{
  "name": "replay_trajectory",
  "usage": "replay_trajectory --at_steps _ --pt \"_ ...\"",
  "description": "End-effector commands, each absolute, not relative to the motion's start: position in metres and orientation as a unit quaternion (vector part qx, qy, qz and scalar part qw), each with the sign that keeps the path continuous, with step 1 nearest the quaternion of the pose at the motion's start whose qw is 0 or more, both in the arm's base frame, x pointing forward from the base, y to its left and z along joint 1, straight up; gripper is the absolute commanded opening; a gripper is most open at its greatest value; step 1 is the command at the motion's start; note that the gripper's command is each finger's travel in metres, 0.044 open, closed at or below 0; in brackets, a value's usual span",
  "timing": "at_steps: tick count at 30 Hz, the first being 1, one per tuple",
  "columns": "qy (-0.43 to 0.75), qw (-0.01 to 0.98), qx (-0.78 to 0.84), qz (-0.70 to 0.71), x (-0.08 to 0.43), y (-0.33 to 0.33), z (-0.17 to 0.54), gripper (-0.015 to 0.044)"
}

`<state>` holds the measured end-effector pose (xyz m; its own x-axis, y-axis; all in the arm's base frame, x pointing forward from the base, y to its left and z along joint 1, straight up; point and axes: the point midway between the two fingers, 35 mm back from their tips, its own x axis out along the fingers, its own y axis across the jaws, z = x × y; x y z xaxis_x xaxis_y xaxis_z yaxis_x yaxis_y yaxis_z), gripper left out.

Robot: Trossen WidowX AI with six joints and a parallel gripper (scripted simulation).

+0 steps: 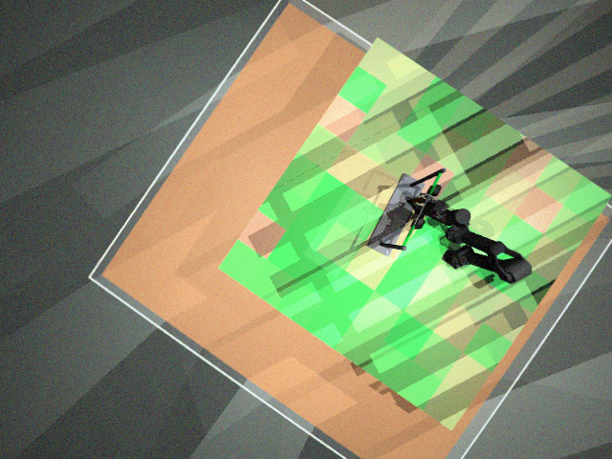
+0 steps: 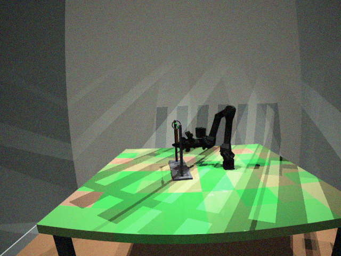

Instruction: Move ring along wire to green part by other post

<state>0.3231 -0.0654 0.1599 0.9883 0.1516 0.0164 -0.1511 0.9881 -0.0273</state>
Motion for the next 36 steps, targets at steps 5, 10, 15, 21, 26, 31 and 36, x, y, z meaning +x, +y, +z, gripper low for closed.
replay_trajectory --at_steps 5,10,15,21,26,31,36 --pt "-0.008 0.997 -0.025 0.077 0.321 -0.061 0.159 -0.0150" --pt "-0.009 0.996 -0.036 0.079 0.321 -0.058 0.159 -0.0150" --pt "-0.009 0.996 -0.047 0.082 0.320 -0.056 0.159 -0.0150" --pt "-0.010 0.995 -0.056 0.084 0.320 -0.053 0.158 -0.0150" --pt "-0.010 0.995 -0.057 0.085 0.319 -0.048 0.157 -0.0150" --pt "-0.009 0.995 -0.050 0.084 0.318 -0.042 0.156 -0.0150" --pt "-0.002 0.996 -0.045 0.082 0.316 -0.039 0.156 -0.0150"
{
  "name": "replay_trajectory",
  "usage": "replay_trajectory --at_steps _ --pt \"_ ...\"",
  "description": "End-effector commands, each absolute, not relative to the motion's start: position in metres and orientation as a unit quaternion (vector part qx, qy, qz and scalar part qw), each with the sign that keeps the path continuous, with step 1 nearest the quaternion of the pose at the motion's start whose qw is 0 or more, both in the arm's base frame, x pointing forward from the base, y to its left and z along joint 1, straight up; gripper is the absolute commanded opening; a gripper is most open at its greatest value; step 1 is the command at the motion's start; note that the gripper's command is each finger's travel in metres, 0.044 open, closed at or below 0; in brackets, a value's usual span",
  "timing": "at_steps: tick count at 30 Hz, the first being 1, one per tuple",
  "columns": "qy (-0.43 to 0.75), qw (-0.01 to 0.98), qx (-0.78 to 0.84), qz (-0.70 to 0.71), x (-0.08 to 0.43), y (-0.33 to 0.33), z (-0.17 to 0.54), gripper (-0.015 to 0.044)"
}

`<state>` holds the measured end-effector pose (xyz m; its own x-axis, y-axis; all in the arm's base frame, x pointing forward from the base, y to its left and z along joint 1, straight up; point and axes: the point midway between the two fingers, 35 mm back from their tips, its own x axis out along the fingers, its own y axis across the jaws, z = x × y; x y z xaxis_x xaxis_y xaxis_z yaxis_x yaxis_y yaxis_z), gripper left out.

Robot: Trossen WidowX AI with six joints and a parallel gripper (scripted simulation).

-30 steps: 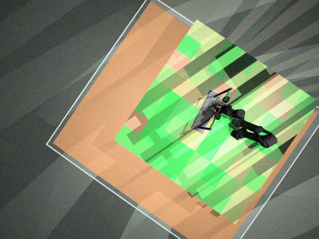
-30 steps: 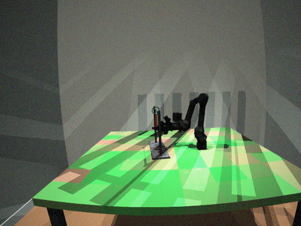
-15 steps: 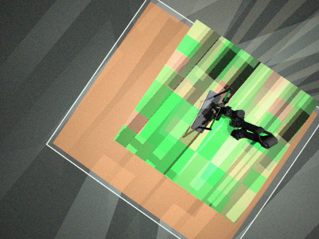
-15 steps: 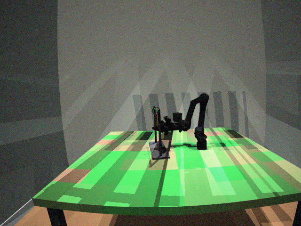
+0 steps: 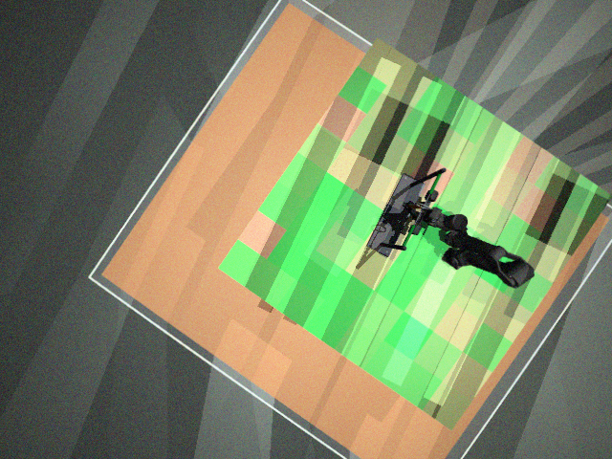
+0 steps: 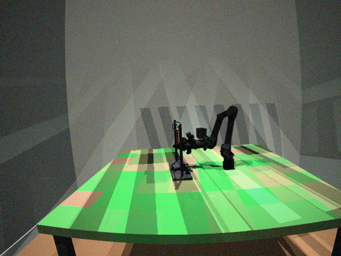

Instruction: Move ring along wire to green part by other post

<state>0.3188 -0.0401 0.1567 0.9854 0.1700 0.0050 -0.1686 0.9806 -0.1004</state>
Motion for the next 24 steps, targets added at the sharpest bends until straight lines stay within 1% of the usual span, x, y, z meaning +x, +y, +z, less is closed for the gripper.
replay_trajectory --at_steps 1,12,24 --pt "0.001 0.996 -0.044 0.082 0.315 -0.038 0.156 -0.0150" --pt "0.051 0.995 -0.022 0.077 0.303 -0.028 0.158 -0.0150" --pt "0.082 0.994 0.034 0.071 0.291 0.001 0.159 -0.0150"
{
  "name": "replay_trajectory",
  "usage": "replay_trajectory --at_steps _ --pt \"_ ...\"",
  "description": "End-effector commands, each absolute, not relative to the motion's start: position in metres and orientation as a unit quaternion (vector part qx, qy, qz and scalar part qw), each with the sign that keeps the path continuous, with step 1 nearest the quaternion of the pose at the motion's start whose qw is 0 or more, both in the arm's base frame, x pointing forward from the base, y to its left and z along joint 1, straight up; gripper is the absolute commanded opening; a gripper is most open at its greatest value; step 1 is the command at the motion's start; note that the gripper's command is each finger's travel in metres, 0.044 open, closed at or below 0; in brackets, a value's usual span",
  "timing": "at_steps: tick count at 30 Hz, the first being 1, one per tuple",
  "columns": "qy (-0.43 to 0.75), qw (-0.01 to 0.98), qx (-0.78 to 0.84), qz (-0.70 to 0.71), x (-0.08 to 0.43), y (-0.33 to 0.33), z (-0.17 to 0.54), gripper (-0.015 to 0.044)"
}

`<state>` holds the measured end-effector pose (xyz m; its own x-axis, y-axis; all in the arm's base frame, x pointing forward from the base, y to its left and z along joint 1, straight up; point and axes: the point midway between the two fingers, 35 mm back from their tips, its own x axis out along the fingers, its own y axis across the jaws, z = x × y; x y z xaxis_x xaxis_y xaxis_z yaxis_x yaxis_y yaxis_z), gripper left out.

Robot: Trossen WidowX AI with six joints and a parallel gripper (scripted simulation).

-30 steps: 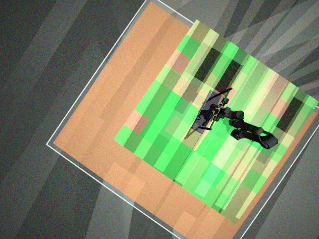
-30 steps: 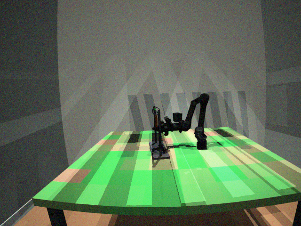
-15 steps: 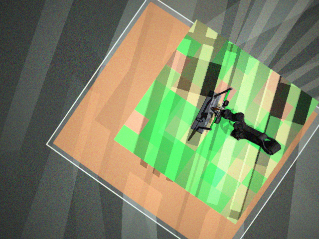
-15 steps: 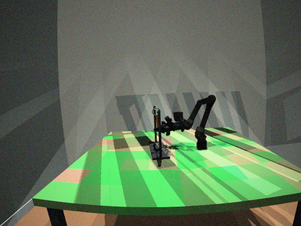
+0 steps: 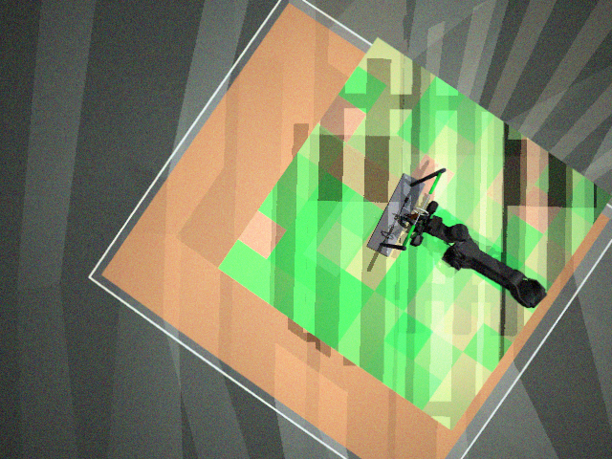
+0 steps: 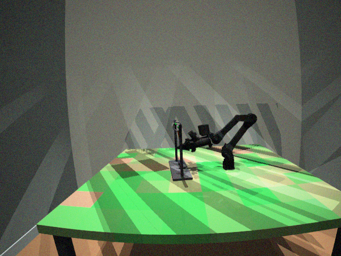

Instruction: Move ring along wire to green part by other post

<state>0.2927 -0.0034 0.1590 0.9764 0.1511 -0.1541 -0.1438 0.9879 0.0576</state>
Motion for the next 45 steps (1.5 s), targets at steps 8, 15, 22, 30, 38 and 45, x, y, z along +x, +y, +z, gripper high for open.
replay_trajectory --at_steps 8,15,22,30,38,45 --pt "0.083 0.993 0.044 0.070 0.289 0.012 0.161 -0.0150" --pt "0.082 0.993 0.039 0.072 0.289 0.018 0.161 -0.0150" --pt "0.082 0.994 0.026 0.074 0.288 0.021 0.162 -0.0150" --pt "0.081 0.994 0.011 0.076 0.288 0.025 0.162 -0.0150" --pt "0.080 0.994 0.001 0.078 0.287 0.031 0.162 -0.0150" --pt "0.080 0.994 -0.003 0.079 0.286 0.037 0.162 -0.0150"
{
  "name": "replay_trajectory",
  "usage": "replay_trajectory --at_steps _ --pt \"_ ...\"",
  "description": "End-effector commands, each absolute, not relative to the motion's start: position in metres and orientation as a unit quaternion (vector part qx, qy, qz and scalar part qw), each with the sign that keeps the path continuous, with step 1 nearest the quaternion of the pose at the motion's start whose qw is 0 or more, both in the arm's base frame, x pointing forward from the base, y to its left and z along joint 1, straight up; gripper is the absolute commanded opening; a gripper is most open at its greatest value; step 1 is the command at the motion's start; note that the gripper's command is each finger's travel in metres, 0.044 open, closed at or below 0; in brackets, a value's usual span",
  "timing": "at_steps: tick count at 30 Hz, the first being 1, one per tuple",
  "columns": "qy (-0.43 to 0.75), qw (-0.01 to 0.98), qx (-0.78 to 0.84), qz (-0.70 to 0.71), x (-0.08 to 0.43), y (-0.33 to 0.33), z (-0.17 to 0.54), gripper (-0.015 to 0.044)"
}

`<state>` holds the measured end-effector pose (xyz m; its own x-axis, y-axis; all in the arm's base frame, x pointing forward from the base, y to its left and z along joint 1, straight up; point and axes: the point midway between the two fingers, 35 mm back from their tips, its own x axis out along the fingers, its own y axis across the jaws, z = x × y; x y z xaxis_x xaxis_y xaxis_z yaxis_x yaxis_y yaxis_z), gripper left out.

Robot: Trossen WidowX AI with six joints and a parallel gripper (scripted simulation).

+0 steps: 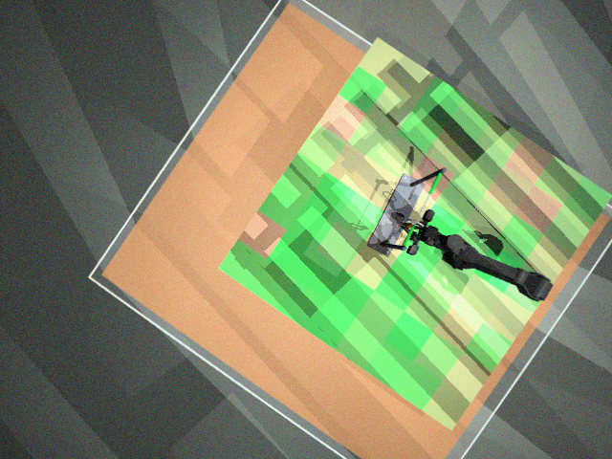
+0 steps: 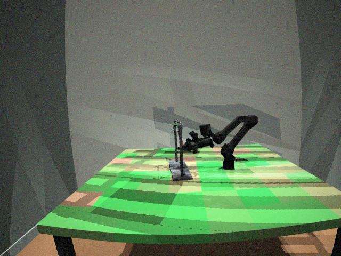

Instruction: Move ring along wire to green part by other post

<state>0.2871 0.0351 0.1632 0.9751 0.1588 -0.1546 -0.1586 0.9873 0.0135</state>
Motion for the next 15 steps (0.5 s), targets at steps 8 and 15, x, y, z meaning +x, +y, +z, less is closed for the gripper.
replay_trajectory --at_steps 8,15 --pt "0.079 0.994 -0.004 0.080 0.285 0.044 0.162 -0.0150" --pt "0.079 0.994 -0.004 0.080 0.284 0.051 0.162 -0.0150"
